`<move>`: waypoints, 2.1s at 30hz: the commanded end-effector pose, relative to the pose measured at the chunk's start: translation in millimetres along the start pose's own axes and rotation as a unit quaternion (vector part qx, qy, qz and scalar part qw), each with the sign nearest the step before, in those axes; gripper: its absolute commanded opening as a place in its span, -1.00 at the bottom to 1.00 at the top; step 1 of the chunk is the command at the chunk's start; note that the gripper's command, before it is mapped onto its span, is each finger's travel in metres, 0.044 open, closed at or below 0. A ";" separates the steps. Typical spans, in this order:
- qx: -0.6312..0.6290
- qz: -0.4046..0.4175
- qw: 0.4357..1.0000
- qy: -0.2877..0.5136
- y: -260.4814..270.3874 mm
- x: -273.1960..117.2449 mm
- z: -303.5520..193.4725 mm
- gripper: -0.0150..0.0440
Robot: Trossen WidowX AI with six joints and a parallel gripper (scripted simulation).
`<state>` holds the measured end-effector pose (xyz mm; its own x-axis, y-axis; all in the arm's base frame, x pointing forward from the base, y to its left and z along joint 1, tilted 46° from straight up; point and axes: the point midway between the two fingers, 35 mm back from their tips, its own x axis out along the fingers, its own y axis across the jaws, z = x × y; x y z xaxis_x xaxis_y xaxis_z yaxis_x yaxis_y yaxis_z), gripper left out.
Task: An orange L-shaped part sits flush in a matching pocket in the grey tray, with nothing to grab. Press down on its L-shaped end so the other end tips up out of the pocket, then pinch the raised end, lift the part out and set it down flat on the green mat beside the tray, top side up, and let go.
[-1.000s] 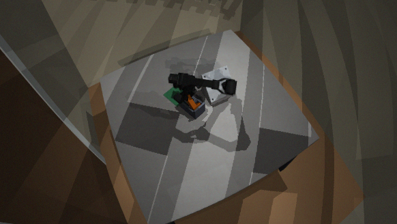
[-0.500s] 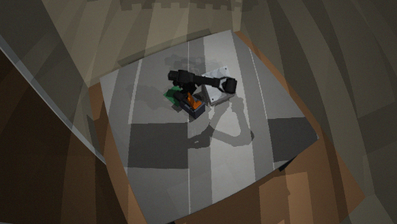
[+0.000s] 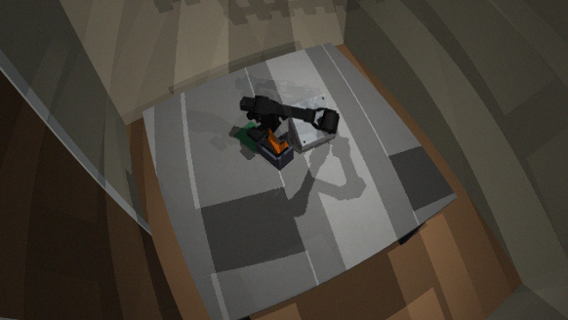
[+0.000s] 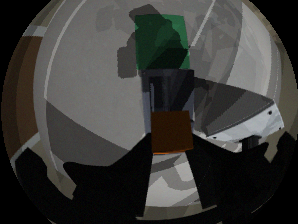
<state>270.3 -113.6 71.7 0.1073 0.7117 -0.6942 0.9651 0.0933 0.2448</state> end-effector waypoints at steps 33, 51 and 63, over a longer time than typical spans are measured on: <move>-0.005 0.000 1.000 -0.006 -9.0 -3.7 112.8 -0.49; -0.006 0.000 1.000 -0.008 -13.2 -4.7 165.3 -0.49; -0.006 0.000 1.000 -0.007 -12.9 11.4 165.7 -0.49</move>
<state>298.6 -227.2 -47.6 0.1113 0.6971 -0.7082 0.9604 0.1076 0.2569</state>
